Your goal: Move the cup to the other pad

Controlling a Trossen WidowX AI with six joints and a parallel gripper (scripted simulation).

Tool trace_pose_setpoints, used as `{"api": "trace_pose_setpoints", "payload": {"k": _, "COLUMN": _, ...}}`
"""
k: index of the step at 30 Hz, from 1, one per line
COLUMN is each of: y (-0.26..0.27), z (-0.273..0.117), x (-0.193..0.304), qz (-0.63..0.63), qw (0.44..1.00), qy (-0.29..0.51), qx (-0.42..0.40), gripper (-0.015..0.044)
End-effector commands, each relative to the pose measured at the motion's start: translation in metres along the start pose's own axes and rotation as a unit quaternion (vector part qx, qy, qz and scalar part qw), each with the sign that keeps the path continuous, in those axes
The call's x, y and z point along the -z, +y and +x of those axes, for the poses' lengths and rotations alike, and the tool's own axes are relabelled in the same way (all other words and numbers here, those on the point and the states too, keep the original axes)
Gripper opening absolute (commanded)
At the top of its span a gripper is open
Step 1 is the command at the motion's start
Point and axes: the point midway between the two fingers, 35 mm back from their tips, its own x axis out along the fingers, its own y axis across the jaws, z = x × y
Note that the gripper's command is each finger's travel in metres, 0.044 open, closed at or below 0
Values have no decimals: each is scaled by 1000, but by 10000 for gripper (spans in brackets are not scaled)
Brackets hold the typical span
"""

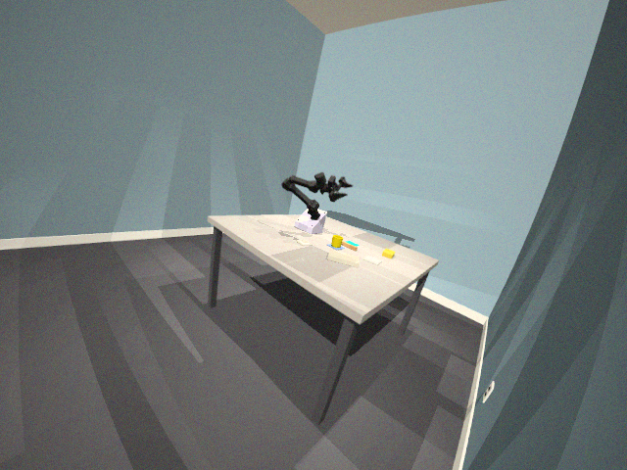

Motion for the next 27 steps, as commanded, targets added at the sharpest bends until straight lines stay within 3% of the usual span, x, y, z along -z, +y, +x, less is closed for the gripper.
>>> {"api": "trace_pose_setpoints", "payload": {"k": 1, "y": -1, "z": 2, "x": 3, "qz": -4, "qw": 1000, "qy": 8, "qx": 4, "gripper": 374}}
{"api": "trace_pose_setpoints", "payload": {"k": 5, "y": -25, "z": 23, "x": 69, "qz": -92, "qw": 979, "qy": 171, "qx": 61, "gripper": 269}}
{"api": "trace_pose_setpoints", "payload": {"k": 9, "y": -50, "z": 21, "x": 138, "qz": -206, "qw": 907, "qy": 357, "qx": 88, "gripper": 167}}
{"api": "trace_pose_setpoints", "payload": {"k": 15, "y": -83, "z": -14, "x": 210, "qz": -366, "qw": 716, "qy": 593, "qx": 50, "gripper": 167}}
{"api": "trace_pose_setpoints", "payload": {"k": 20, "y": -107, "z": -53, "x": 238, "qz": -471, "qw": 486, "qy": 734, "qx": -48, "gripper": 167}}
{"api": "trace_pose_setpoints", "payload": {"k": 22, "y": -108, "z": -59, "x": 242, "qz": -484, "qw": 445, "qy": 751, "qx": -69, "gripper": 167}}
{"api": "trace_pose_setpoints", "payload": {"k": 27, "y": -109, "z": -60, "x": 242, "qz": -485, "qw": 439, "qy": 752, "qx": -72, "gripper": 167}}
